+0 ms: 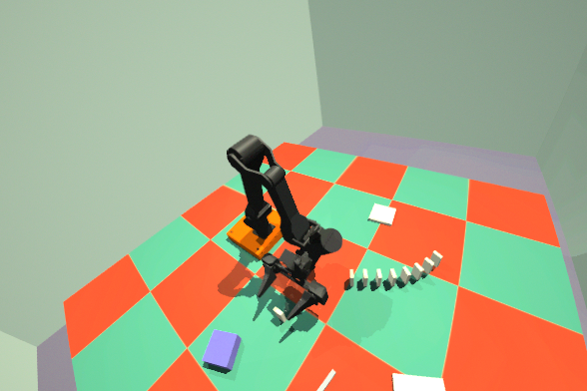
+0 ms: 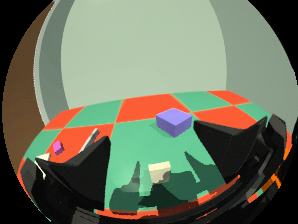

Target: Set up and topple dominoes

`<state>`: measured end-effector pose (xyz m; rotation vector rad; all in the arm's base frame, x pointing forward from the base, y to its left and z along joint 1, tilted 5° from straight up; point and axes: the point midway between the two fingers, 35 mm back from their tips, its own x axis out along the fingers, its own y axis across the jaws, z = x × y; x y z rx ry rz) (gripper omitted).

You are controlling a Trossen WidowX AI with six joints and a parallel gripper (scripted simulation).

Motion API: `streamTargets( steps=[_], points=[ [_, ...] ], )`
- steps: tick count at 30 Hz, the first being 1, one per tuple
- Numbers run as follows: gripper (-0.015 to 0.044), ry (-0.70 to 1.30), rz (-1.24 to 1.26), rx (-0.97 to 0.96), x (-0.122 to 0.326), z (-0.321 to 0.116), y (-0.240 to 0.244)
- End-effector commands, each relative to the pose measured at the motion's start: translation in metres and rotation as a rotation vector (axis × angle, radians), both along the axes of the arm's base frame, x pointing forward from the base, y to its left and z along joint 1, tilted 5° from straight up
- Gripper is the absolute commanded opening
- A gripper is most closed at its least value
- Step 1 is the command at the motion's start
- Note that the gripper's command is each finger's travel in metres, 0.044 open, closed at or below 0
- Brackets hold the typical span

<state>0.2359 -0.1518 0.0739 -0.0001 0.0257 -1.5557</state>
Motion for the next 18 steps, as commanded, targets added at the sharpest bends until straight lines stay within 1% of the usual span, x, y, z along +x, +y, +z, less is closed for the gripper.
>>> streamTargets(
  steps=[1, 4, 8, 9, 18],
  points=[
    [0.0440, 0.032, 0.011, 0.112, 0.012, -0.002, -0.010],
    [0.0440, 0.044, 0.036, 0.346, 0.034, -0.008, -0.032],
    [0.0440, 0.071, 0.044, 0.510, 0.039, -0.010, -0.042],
    [0.0440, 0.041, 0.058, 0.582, 0.046, -0.007, -0.047],
    [0.0440, 0.060, 0.053, 0.956, 0.035, 0.003, -0.051]
  ],
)
